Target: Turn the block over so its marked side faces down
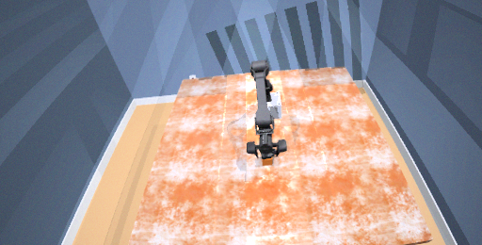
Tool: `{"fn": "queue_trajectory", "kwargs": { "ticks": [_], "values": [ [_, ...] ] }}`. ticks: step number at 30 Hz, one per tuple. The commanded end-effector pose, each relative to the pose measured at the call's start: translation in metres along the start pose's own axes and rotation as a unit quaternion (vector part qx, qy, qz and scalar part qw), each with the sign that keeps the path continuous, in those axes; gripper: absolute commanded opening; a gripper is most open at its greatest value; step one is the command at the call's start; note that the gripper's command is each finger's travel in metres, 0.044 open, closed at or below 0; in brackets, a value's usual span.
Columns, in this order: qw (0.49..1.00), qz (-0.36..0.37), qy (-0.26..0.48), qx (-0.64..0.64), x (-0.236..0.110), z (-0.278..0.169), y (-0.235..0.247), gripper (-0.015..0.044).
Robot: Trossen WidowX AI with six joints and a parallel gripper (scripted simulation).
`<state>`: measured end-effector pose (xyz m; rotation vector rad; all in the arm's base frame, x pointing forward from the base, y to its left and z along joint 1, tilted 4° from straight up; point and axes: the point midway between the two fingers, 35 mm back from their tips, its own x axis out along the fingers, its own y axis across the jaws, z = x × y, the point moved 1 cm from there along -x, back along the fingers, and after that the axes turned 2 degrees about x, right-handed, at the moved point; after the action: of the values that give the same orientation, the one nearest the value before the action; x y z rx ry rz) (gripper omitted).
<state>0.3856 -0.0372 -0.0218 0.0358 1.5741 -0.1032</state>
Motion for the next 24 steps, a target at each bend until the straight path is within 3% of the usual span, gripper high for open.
{"fn": "queue_trajectory", "kwargs": {
  "ticks": [1, 5, 13, 24],
  "values": [
    [1.0, -0.003, 0.007, -0.001, 0.0111, -0.0037, -0.0008, 0.044],
    [1.0, -0.003, 0.006, -0.001, 0.0134, -0.0038, -0.0009, 0.044],
    [1.0, -0.003, 0.006, -0.001, 0.0134, -0.0038, -0.0009, 0.023],
    [1.0, -0.003, 0.006, -0.001, 0.0134, -0.0038, -0.0009, 0.0157]
  ]
}}
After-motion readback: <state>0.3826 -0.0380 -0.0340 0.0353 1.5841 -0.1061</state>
